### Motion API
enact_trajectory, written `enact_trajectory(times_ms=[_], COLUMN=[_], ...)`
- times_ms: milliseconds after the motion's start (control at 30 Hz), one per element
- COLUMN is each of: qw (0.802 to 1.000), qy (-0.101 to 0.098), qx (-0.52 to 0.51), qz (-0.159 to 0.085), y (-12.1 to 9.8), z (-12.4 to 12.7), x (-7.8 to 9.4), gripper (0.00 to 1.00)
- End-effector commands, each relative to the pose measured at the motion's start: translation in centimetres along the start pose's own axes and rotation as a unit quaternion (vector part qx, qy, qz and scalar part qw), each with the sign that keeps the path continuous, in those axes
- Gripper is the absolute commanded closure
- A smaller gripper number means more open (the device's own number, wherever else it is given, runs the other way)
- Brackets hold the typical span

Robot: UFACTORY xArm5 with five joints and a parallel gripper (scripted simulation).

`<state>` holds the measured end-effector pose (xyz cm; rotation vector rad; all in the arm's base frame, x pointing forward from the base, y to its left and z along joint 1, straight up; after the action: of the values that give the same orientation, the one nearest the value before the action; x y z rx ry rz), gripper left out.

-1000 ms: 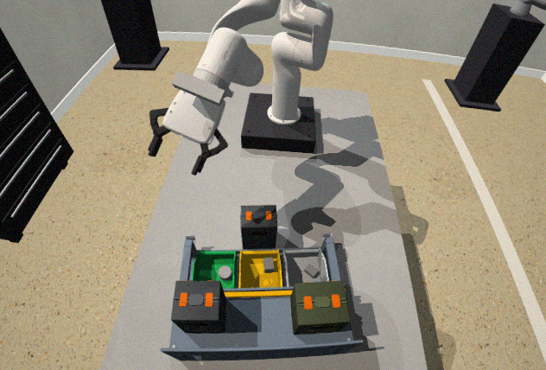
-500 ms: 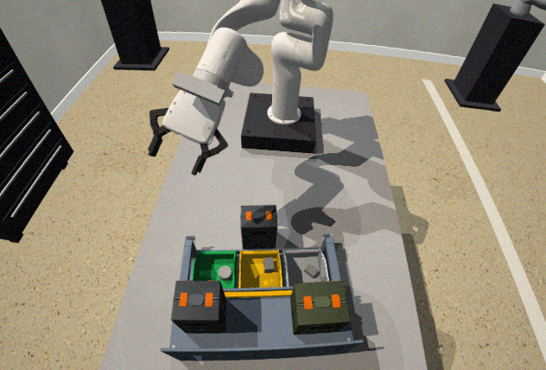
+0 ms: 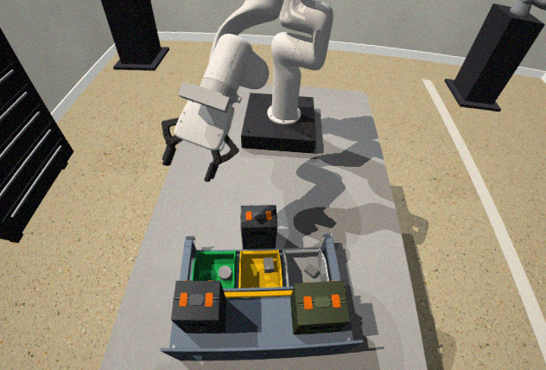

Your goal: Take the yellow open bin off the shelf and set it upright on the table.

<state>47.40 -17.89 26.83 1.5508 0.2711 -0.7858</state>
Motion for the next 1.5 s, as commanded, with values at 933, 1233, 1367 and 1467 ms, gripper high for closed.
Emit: enact_trajectory(times_ms=[933, 1233, 1367, 1467], qw=[0.994, 0.994, 0.994, 0.994], qy=[-0.069, -0.053, -0.053, -0.053], qx=[0.072, 0.077, 0.077, 0.077], qz=[-0.047, -0.051, -0.051, -0.051], y=[-5.5, -7.2, -8.0, -8.6], z=[-6.3, -7.8, -8.6, -9.1], x=[1.8, 2.3, 2.5, 2.7], gripper=[0.0, 0.0, 0.0, 0.0])
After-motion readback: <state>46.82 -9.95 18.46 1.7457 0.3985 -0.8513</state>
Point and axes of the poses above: the point where the finger pads meet when closed, its own x axis out along the fingers, its own z axis across the jaws, y = z × x, the point moved 4 cm from there along -x, back along the fingers, and after that the axes turned 11 degrees about x, right-handed, at the moved point
